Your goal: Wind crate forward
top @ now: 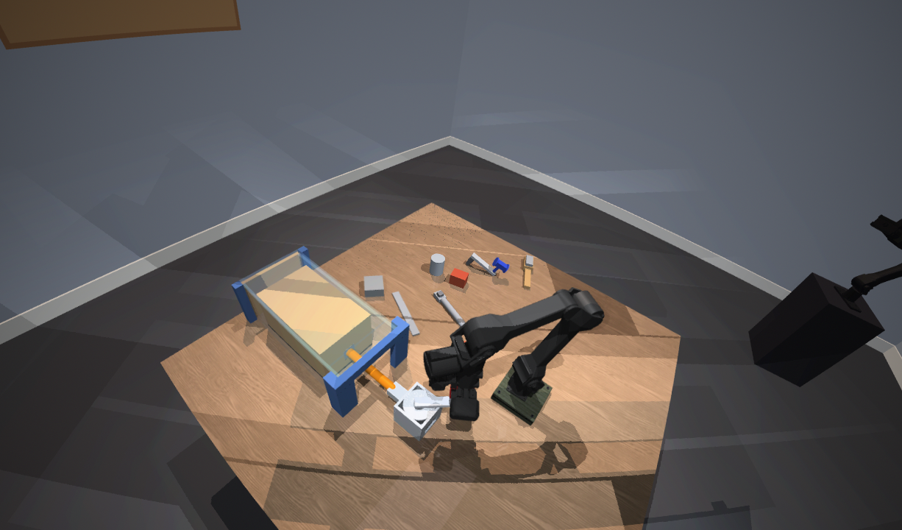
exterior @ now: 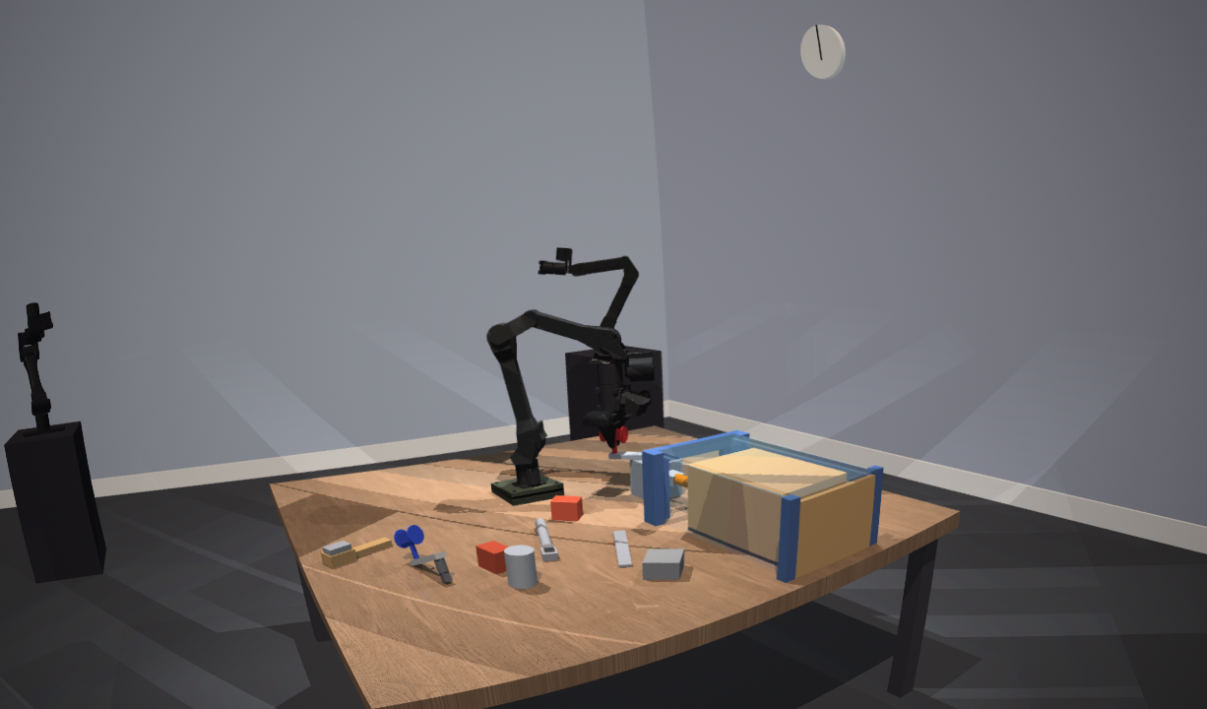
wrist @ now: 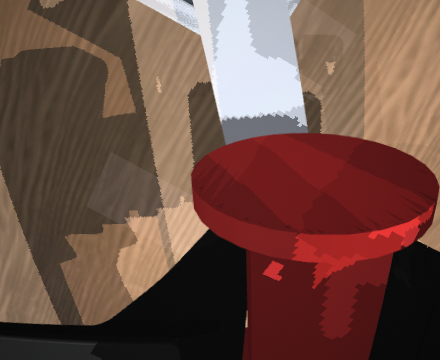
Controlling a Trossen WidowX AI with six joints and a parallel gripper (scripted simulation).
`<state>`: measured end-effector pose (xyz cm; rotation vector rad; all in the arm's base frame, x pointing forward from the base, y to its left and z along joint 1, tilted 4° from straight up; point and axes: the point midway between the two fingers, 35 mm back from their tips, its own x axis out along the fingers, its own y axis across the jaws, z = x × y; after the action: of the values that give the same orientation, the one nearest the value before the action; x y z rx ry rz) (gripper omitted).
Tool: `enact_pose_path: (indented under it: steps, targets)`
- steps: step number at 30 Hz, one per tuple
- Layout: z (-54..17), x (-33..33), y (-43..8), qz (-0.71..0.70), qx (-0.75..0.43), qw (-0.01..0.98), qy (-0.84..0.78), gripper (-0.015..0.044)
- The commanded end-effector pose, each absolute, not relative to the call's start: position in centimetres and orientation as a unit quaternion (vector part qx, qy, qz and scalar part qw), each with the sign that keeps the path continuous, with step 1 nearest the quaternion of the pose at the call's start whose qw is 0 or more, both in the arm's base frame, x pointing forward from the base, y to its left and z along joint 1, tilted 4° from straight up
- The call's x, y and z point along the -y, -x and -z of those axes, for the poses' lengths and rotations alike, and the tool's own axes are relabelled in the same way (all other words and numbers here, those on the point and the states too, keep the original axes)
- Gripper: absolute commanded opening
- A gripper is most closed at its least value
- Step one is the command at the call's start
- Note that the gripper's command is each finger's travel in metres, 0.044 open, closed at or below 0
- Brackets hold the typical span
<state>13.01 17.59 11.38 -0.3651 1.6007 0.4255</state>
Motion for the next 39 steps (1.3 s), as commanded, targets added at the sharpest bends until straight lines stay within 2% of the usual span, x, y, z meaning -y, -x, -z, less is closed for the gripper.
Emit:
enact_pose_path:
  steps: [1,39]
  targets:
    - [-11.1,-16.6,-14.0,-0.173,-0.704,0.668,0.167,0.0]
    - [-10.9,-14.3,-18.3,-0.172,-0.703,0.669,0.168,0.0]
